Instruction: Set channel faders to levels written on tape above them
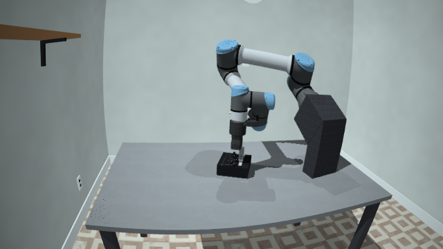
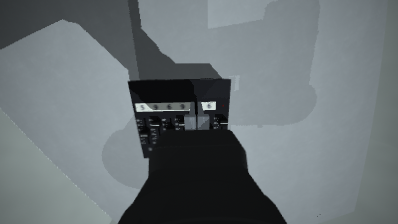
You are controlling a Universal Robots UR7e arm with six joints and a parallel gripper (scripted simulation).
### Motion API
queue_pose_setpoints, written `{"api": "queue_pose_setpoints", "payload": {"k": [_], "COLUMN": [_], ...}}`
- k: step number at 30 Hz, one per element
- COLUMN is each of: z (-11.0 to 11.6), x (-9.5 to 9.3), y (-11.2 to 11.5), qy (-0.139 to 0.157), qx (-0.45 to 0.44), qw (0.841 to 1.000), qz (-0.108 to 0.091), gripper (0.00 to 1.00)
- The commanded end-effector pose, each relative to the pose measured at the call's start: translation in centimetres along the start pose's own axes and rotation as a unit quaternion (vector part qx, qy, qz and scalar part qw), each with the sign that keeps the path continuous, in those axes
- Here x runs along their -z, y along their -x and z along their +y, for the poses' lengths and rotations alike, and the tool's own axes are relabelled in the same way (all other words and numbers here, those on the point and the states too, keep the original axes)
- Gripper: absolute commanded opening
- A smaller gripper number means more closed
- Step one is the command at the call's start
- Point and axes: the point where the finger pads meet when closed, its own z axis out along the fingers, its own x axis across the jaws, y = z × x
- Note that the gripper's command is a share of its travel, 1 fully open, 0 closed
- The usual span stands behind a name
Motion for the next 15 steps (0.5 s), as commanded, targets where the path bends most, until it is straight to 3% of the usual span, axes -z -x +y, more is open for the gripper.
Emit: {"api": "queue_pose_setpoints", "payload": {"k": [1, 15], "z": [0.1, 0.1], "x": [-0.44, -0.59], "y": [-0.07, -0.07], "qy": [0.001, 0.001], "qx": [-0.001, -0.001], "qw": [1.0, 1.0], "qz": [0.0, 0.0], "gripper": [0.0, 0.0]}}
